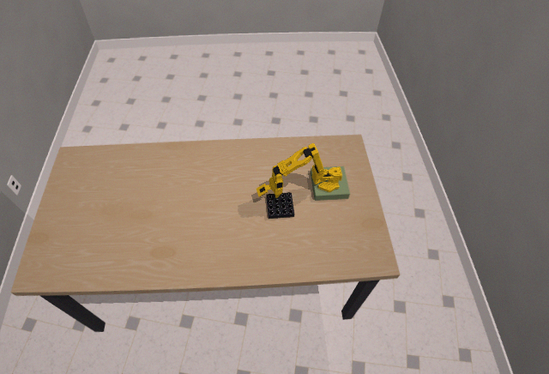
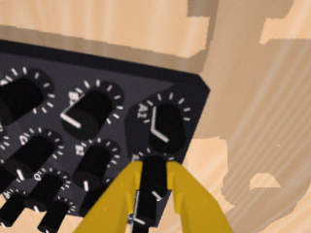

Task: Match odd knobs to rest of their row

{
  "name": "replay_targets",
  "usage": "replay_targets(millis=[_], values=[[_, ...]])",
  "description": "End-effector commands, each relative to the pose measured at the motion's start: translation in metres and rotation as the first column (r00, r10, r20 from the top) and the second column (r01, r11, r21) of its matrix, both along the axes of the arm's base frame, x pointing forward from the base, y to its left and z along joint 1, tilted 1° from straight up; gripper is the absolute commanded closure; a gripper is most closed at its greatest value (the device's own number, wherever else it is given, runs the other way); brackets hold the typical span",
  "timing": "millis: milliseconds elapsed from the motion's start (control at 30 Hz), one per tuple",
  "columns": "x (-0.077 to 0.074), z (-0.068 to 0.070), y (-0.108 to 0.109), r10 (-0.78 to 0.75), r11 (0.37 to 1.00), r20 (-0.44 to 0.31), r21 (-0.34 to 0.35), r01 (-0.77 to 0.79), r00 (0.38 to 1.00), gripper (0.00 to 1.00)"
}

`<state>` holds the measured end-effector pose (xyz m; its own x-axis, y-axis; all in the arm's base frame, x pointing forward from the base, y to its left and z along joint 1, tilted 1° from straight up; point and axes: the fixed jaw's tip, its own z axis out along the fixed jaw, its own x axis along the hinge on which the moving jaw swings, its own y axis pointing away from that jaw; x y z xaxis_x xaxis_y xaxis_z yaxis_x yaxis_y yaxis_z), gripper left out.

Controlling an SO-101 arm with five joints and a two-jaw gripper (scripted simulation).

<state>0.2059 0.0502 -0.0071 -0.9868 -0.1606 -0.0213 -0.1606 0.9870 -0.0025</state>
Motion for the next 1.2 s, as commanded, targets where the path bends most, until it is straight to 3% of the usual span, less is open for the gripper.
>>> replay_targets(millis=[0, 633, 1167], values=[[-0.0018, -0.0002, -0.0007, 0.068, 0.998, -0.009, 0.001, -0.068, 0.998, 0.99], [-0.0032, -0.0003, -0.0012, 0.324, 0.946, -0.009, -0.003, -0.324, 0.946, 0.99], [-0.0044, -0.0003, -0.0021, 0.558, 0.83, -0.01, -0.006, -0.558, 0.83, 0.99]])
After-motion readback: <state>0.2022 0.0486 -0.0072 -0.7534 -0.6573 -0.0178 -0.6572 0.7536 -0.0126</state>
